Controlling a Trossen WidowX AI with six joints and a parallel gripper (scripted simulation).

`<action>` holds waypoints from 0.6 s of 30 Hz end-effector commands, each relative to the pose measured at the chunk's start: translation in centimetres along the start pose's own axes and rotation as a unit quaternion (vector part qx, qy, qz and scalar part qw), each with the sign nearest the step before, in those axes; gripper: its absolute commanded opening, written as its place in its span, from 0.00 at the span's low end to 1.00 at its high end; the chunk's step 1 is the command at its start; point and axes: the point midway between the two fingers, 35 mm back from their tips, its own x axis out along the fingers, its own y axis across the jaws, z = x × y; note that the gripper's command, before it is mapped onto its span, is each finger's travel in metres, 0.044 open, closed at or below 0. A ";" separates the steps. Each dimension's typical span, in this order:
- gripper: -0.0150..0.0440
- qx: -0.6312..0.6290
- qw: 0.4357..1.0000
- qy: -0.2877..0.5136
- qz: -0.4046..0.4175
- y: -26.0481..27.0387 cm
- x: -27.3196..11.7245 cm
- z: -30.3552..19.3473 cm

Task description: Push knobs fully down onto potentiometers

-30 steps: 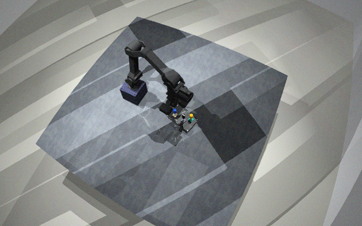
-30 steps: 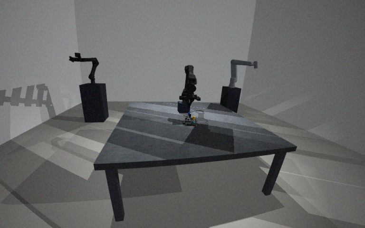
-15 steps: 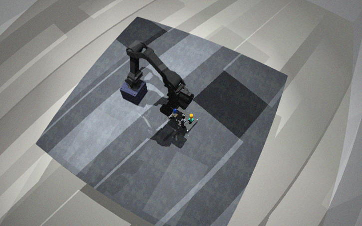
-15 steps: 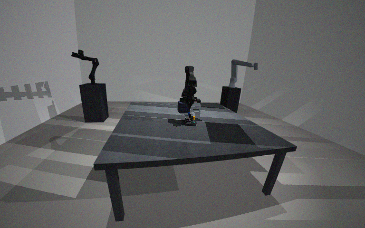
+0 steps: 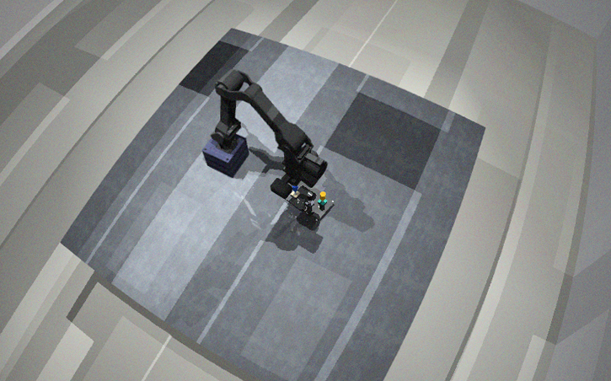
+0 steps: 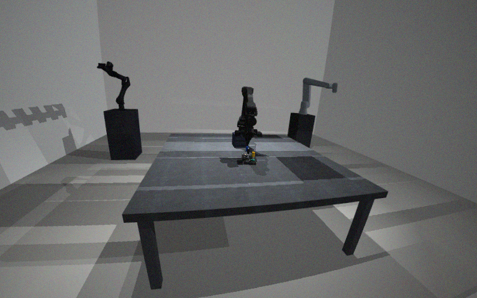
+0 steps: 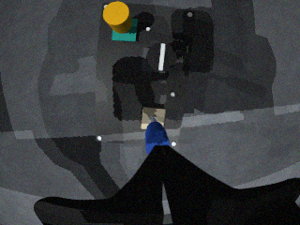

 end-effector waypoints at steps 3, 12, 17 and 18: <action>0.25 0.003 1.000 0.006 0.002 0.1 0.7 -0.3; 0.25 0.003 1.000 0.006 0.002 0.1 0.6 -0.3; 0.25 0.003 1.000 0.006 0.002 0.1 0.7 -0.3; 0.25 0.003 1.000 0.006 0.002 0.1 0.7 -0.3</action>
